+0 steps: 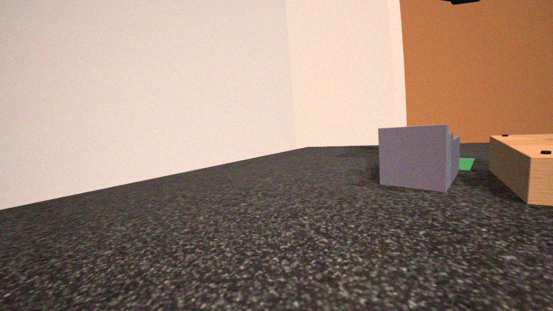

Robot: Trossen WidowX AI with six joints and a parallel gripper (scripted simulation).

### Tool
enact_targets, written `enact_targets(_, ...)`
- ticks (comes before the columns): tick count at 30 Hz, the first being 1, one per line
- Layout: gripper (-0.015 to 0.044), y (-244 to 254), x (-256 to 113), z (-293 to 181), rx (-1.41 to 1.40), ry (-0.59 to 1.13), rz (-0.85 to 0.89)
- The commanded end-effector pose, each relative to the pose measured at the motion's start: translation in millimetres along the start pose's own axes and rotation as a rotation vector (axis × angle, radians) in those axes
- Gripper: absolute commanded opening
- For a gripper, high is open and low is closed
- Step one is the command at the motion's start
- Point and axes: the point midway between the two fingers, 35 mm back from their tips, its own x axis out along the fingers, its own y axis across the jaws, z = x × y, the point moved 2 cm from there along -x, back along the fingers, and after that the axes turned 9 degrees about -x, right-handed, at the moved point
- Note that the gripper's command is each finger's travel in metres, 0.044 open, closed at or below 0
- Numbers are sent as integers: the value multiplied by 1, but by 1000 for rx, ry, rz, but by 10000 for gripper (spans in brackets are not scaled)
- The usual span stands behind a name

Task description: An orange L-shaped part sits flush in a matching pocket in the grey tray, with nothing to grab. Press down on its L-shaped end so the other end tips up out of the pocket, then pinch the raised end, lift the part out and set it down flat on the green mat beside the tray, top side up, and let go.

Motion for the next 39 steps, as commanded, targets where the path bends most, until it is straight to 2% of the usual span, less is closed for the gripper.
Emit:
enact_targets(1,374,-4,-2,-2,-15,3,-19)
enact_targets(4,295,-29,-18,-19,-105,28,-144)
enact_targets(8,190,-79,-66,-56,-318,152,-423)
enact_targets(14,180,-131,-159,-100,-606,427,-774)
enact_targets(20,180,-148,-265,-129,-855,812,-1043)
enact_targets(25,180,-139,-357,-137,-1026,1196,-1206)
enact_targets(30,180,-108,-442,-132,-1153,1636,-1304)
enact_targets(35,180,-57,-515,-111,-1224,2130,-1328)
enact_targets(39,180,-7,-557,-86,-1227,2549,-1287)
